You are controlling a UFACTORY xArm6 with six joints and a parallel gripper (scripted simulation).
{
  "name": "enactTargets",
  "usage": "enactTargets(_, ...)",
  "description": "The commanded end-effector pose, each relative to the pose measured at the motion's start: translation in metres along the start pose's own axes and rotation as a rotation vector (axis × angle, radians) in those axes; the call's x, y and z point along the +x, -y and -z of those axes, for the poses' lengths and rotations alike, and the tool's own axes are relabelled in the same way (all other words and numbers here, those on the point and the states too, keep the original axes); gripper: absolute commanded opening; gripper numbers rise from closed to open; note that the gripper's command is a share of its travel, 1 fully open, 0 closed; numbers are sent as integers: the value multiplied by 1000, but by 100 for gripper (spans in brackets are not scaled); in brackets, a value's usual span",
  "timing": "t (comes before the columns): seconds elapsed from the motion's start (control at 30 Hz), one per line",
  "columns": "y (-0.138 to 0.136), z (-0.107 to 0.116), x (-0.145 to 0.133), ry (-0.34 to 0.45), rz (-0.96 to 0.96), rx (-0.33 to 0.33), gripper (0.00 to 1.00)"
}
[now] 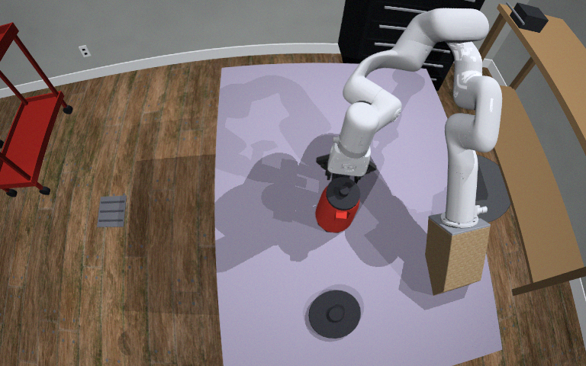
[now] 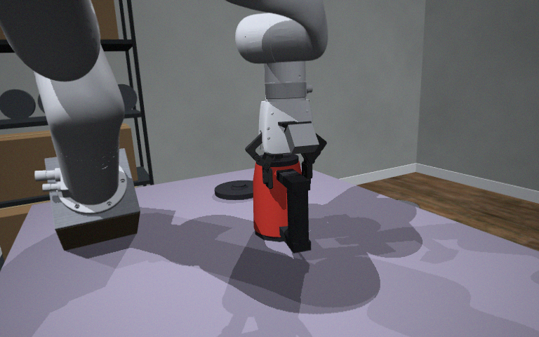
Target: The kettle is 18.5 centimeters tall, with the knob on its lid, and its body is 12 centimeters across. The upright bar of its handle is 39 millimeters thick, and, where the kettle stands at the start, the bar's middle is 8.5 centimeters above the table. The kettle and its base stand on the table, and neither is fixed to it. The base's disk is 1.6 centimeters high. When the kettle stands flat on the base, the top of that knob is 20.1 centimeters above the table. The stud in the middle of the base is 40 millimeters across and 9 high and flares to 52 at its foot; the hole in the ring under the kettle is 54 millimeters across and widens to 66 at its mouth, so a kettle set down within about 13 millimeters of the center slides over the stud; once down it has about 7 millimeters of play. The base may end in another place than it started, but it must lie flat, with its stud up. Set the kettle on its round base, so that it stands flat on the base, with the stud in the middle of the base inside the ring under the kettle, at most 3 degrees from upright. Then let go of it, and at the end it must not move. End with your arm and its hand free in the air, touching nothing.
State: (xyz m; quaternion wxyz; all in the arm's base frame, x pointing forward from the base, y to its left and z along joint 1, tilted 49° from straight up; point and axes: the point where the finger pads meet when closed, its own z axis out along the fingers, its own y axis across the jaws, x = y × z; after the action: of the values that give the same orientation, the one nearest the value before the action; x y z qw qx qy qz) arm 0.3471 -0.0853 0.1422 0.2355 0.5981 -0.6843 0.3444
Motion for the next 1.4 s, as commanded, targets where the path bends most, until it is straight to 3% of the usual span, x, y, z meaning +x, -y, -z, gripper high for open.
enactTargets(0.0,1,1,0,1,-1,2,81)
enactTargets(0.03,1,1,0,1,-1,2,0)
enactTargets(1.37,1,1,0,1,-1,2,0)
